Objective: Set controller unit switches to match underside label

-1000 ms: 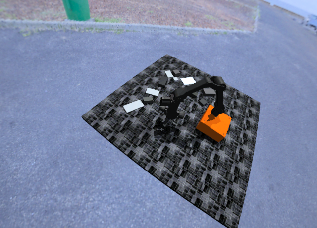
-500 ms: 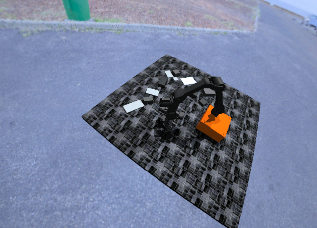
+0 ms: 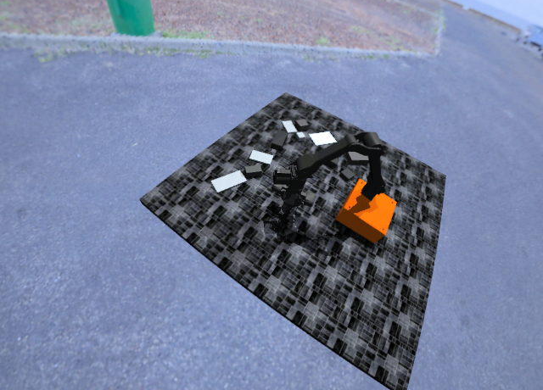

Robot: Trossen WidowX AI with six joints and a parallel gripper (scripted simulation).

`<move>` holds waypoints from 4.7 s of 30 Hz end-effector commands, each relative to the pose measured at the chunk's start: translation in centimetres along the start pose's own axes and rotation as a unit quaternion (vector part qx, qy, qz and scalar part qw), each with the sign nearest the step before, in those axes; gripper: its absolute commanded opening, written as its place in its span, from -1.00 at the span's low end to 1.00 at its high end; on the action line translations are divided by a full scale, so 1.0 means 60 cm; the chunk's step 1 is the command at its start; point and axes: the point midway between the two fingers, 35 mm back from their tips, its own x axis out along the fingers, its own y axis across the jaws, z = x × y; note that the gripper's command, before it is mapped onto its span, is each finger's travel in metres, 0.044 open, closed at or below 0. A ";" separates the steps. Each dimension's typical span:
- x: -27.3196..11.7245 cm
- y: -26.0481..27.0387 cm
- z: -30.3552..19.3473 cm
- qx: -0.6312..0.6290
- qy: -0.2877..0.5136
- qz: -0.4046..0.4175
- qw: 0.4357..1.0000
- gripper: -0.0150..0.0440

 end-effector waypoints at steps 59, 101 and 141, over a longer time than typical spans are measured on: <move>-0.023 0.001 -0.102 0.000 0.004 0.002 1.000 1.00; -0.071 -0.031 -0.106 -0.610 -0.126 0.136 0.771 -0.49; -0.065 -0.018 -0.058 -0.315 -0.028 0.085 0.945 0.84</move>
